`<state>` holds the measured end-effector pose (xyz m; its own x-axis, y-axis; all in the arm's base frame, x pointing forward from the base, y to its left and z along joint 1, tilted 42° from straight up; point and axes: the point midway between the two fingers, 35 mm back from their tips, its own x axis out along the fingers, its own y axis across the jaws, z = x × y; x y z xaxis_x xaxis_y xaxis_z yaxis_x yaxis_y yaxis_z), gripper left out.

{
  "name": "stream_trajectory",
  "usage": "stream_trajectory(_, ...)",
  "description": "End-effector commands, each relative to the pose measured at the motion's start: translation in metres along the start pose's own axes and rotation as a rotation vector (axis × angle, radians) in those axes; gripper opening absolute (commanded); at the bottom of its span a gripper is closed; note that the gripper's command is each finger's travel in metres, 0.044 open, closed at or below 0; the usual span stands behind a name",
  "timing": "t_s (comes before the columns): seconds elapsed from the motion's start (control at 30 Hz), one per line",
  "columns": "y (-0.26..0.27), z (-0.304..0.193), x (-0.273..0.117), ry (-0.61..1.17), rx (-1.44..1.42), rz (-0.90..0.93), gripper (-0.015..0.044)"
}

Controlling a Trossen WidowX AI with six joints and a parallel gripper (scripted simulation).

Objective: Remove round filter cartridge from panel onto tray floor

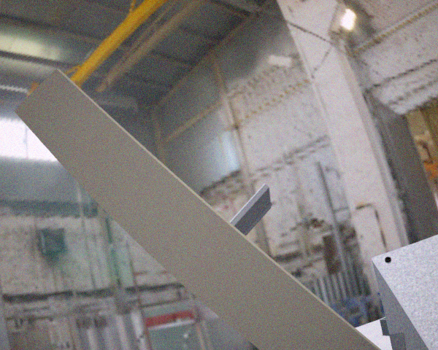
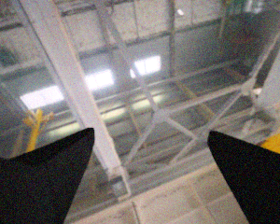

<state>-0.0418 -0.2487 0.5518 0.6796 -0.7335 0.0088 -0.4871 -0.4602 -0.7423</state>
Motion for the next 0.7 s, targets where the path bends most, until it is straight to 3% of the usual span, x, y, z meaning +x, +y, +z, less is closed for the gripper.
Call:
stream_trajectory(0.0, 0.0, 0.0, 0.0, 0.004, -0.006, 0.002, 0.0374)
stream_trajectory(0.13, -0.008, -0.011, -0.011, 0.098, -0.154, 0.052, 0.0269)
stream_trajectory(0.33, -0.043, -0.033, -0.042, 0.352, -0.606, 0.221, 0.0111)
stream_trajectory(0.67, -0.158, -0.021, -0.071, 0.718, -1.564, 0.59, 0.01)
